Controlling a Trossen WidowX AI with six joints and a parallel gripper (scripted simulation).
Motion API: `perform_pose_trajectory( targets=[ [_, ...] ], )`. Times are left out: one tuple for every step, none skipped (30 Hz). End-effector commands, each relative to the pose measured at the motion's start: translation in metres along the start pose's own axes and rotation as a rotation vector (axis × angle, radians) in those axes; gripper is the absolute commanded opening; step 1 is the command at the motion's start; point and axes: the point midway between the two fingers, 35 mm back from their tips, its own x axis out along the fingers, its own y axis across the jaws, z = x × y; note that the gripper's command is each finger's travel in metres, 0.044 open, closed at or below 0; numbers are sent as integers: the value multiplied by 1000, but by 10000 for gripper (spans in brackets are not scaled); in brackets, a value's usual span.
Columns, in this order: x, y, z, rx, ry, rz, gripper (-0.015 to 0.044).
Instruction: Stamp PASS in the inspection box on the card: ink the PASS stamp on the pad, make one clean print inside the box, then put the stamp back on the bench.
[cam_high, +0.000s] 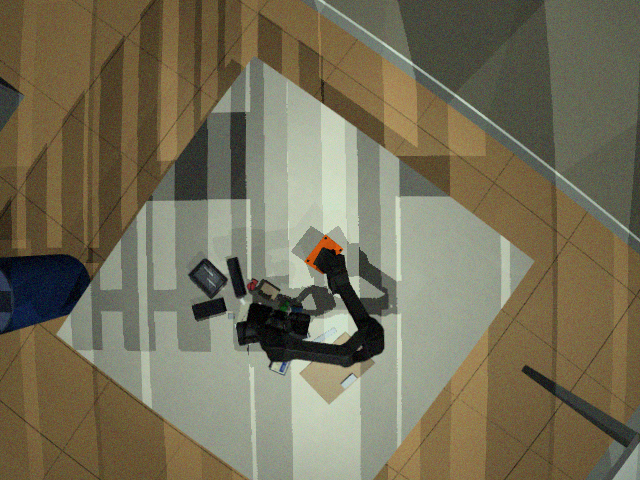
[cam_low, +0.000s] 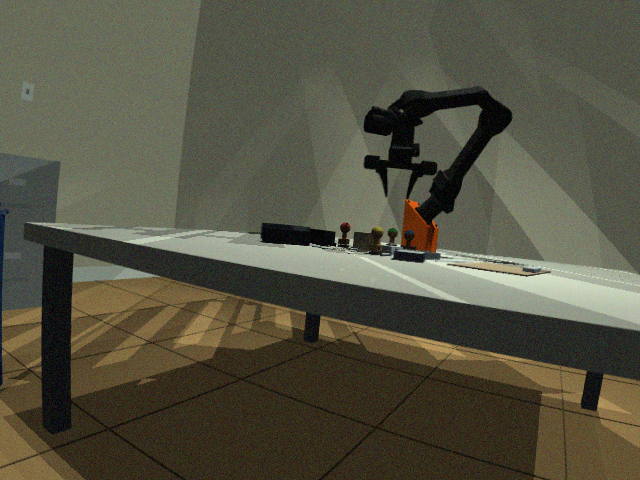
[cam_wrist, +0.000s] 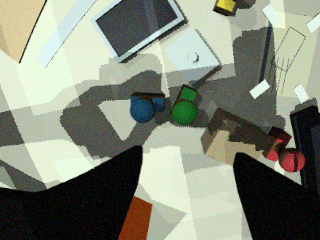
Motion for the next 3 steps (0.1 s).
perform_pose_trajectory(
  targets=[
    [0,0,0,0,0,0,252],
    [0,0,0,0,0,0,252],
    [0,0,0,0,0,0,252]
  ],
)
